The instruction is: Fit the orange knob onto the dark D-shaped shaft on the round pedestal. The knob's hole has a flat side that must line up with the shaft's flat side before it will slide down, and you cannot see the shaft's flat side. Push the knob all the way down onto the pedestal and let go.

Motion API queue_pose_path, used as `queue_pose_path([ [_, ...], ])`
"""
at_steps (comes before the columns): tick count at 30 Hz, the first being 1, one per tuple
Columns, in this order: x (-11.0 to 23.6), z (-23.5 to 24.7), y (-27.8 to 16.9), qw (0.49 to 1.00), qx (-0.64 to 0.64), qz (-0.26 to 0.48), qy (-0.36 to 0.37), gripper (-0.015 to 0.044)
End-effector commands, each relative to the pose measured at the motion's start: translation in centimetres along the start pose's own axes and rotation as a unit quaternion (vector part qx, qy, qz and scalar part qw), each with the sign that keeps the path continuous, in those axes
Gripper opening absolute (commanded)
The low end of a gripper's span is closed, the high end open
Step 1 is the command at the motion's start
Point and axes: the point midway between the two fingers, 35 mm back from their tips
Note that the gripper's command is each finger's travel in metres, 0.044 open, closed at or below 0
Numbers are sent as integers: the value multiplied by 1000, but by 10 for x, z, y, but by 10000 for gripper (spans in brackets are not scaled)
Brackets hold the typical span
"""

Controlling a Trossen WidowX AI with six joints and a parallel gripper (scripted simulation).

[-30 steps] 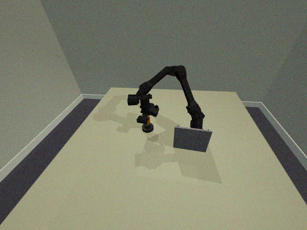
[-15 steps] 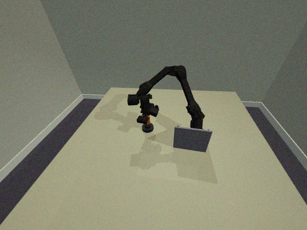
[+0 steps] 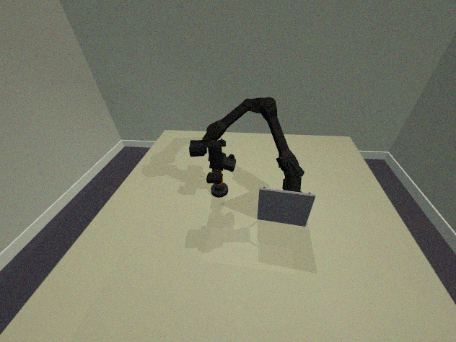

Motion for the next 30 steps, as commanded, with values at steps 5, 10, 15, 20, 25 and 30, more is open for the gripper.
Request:
queue_pose_path([
  [5, -2, 0, 0, 1000, 13, 1, 0, 0],
  [10, -2, 0, 0, 1000, 13, 1, 0, 0],
  [15, -3, 0, 0, 1000, 13, 1, 0, 0],
  [20, 0, 0, 0, 1000, 13, 1, 0, 0],
  [25, 2, 1, 0, 1000, 0, 1, 0, 0],
  [30, 1, 0, 0, 994, -110, 1, 0, 0],
])
Point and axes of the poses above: the point midway between the two fingers, 35 mm back from their tips, its own x axis back along the fingers, its own z axis across the jaws, y = z × x, and after that the axes turned 5 degrees about x, right-handed
